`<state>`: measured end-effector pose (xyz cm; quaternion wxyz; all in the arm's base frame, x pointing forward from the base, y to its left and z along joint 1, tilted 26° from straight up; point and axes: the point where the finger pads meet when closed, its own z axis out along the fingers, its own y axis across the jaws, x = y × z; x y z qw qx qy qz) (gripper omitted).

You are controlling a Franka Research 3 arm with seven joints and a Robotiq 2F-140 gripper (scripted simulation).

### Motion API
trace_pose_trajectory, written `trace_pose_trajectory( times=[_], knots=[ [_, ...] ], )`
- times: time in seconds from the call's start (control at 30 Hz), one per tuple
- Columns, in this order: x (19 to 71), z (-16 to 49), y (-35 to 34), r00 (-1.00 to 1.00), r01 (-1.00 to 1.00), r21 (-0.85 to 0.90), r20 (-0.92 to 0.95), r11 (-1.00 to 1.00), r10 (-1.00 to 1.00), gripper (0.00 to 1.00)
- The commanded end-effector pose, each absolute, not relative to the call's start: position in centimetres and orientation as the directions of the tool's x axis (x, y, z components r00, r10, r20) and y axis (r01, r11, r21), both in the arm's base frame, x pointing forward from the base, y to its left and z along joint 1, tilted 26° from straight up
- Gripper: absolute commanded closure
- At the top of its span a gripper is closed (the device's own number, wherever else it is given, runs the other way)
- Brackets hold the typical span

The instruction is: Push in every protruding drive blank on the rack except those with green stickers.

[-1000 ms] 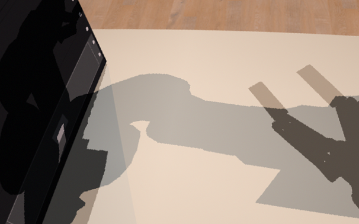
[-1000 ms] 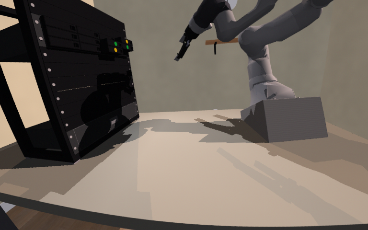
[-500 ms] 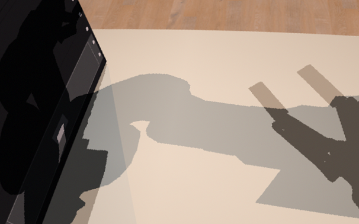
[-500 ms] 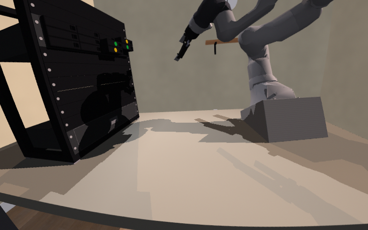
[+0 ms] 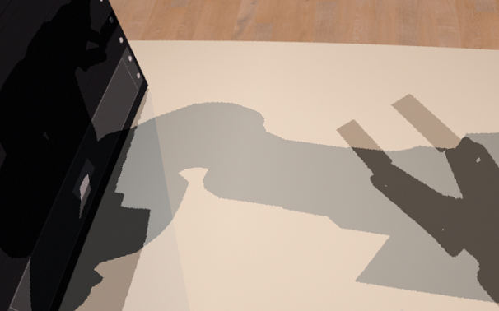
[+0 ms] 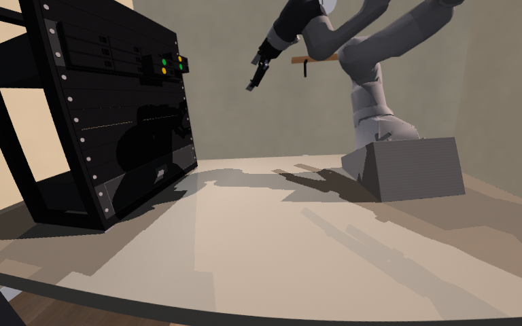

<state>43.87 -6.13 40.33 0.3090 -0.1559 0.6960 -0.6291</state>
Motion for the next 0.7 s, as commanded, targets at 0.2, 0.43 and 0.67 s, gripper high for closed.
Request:
trace_pose_trajectory(
  times=[0.2, 0.43, 0.67],
  knots=[
    [46.7, 34.5, -3.1, -0.715, -0.038, -0.986, -0.089, 0.165, -0.694, 0.00],
    [48.3, 30.1, -0.6, -0.648, -0.178, -0.971, -0.007, 0.160, -0.762, 0.00],
    [49.9, 24.9, 3.6, -0.512, -0.338, -0.933, 0.072, 0.124, -0.856, 0.00]
  ],
)
